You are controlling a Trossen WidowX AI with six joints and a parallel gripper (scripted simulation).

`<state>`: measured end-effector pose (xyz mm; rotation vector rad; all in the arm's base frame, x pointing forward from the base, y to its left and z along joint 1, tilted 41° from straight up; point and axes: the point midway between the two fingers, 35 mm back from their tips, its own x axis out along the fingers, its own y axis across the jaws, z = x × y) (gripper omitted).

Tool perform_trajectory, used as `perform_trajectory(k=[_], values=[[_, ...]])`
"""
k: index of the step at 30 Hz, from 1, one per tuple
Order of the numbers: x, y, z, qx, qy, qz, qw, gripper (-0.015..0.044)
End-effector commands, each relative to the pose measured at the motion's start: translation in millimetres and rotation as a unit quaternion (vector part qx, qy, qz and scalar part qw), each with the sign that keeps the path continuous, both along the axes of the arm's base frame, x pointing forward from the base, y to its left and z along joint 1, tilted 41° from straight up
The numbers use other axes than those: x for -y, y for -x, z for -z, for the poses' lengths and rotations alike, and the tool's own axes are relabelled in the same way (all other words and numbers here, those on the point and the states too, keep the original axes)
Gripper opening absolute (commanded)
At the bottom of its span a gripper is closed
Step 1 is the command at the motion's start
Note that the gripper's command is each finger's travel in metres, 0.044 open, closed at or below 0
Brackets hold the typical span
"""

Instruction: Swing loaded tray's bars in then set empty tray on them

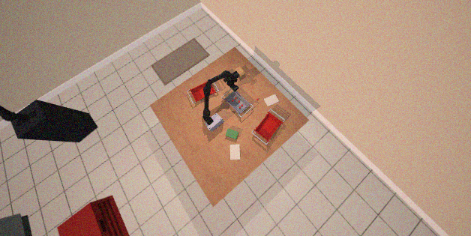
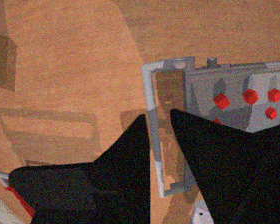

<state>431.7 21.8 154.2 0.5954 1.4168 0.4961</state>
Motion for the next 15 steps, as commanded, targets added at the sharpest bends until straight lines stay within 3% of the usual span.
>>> perform_trajectory(k=[1,15], values=[[-8,-1,7,-0.004,-0.003,0.000,1.000,0.0086],[-39,-5,42,-0.003,-0.004,0.000,1.000,0.0086]])
